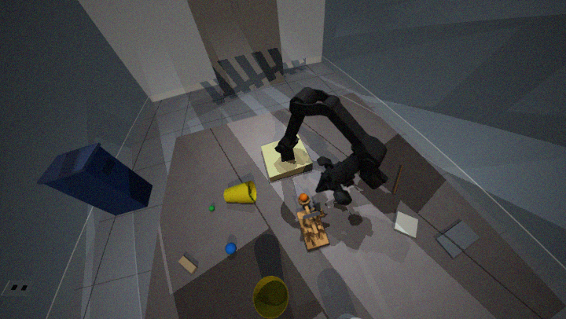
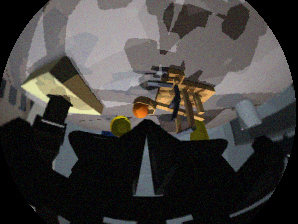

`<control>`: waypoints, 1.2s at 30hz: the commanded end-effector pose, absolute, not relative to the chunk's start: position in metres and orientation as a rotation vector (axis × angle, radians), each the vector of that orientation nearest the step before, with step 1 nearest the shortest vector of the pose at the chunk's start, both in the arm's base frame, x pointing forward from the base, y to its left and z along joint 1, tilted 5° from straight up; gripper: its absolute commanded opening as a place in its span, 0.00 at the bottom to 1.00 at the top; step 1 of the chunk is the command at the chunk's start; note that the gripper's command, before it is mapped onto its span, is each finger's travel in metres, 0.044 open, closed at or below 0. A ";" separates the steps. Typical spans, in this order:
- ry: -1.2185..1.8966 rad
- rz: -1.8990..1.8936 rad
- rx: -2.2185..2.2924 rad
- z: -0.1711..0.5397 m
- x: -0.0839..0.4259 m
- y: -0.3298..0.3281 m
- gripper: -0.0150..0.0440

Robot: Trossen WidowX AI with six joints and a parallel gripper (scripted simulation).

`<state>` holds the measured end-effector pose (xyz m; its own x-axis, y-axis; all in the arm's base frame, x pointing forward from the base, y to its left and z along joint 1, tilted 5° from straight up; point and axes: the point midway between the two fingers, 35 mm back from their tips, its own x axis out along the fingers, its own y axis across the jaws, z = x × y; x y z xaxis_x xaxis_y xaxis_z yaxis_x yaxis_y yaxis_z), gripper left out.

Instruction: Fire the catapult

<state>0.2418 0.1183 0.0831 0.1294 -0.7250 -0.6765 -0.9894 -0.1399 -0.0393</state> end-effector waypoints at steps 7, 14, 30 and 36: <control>1.653 0.718 -1.938 0.067 0.243 0.117 0.25; 1.656 0.719 -1.939 0.055 0.243 0.116 0.25; 1.663 0.720 -1.944 0.029 0.244 0.114 0.25; 1.665 0.721 -1.945 0.020 0.243 0.113 0.25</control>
<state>0.2440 0.1144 0.0238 0.1225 -0.7339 -0.6682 -0.9896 -0.1411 -0.0265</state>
